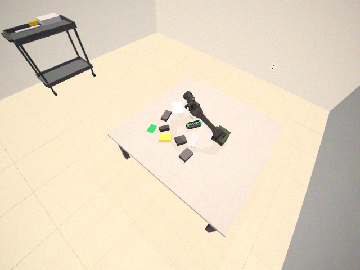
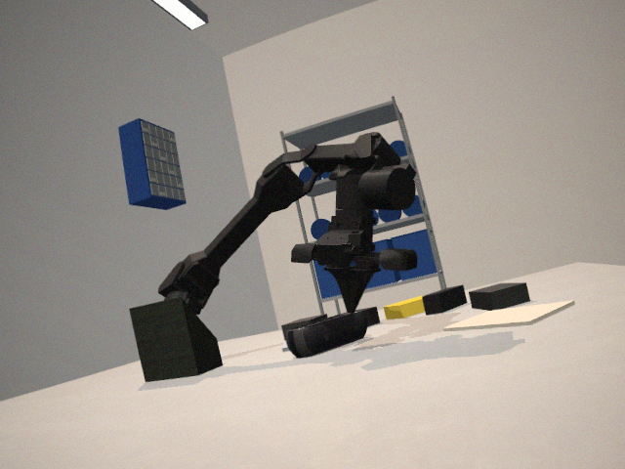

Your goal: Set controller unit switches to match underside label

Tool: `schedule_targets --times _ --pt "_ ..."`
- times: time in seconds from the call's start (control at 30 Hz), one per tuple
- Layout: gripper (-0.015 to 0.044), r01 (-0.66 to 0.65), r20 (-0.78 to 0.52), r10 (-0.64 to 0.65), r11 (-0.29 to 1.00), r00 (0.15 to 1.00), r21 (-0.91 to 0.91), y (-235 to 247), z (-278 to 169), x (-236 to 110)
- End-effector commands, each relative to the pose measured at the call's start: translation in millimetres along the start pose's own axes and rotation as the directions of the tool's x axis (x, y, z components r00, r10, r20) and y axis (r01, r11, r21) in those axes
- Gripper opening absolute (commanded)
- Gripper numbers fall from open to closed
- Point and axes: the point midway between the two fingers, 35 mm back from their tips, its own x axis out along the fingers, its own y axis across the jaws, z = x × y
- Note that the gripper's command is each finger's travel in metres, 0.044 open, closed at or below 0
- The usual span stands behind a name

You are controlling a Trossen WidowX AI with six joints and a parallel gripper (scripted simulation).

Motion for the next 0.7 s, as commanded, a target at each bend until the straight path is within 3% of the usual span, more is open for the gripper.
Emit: schedule_targets --times 0.0,0.2,0.67 --pt "0.0 0.005 -0.017 -0.004 0.998 1.0 0.065 -7 4 0" --pt "0.0 0.021 -0.092 0.008 0.95 0.996 0.312 -44 12 11" --pt "0.0 -0.009 -0.079 0.036 0.95 0.996 0.314 -52 10 9"
